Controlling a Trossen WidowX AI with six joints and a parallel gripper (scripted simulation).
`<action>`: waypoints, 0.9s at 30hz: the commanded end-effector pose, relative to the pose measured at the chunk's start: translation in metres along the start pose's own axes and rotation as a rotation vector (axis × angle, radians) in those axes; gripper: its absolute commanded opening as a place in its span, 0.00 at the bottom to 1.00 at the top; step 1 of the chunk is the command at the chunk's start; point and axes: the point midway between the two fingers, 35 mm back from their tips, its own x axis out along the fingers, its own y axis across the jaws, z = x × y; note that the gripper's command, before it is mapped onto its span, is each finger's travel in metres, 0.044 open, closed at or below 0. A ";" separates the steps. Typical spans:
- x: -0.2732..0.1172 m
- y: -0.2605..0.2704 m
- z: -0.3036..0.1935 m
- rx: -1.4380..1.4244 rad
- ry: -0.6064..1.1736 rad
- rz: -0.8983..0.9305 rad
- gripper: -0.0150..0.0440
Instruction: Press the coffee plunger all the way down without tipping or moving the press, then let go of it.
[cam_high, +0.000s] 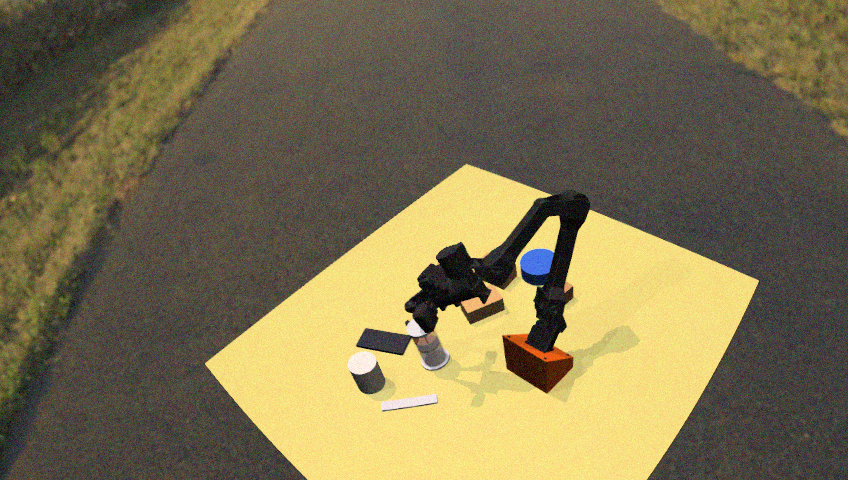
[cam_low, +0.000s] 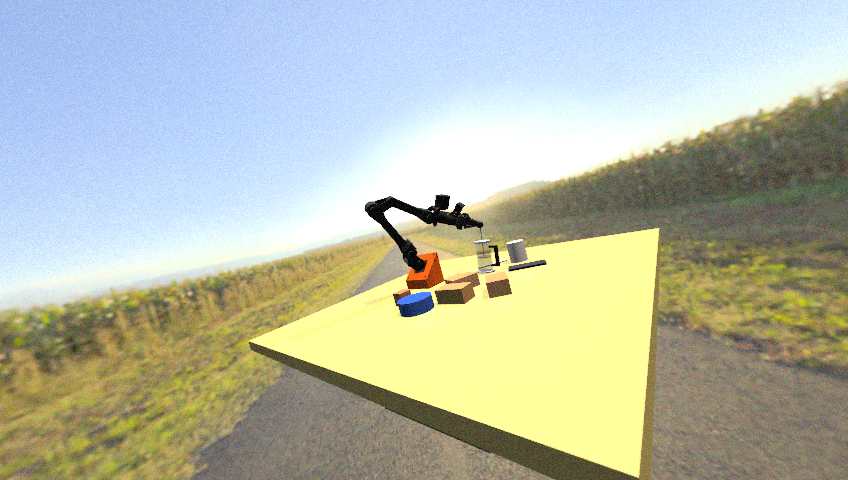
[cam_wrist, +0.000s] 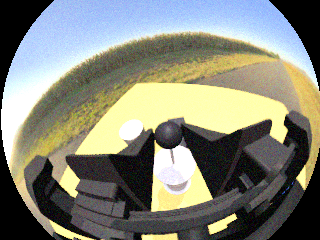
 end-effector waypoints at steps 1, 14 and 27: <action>0.009 0.000 -0.035 -0.041 0.080 0.000 0.46; 0.024 -0.002 -0.039 -0.042 0.078 -0.002 0.46; 0.028 -0.001 -0.036 -0.041 0.078 -0.003 0.46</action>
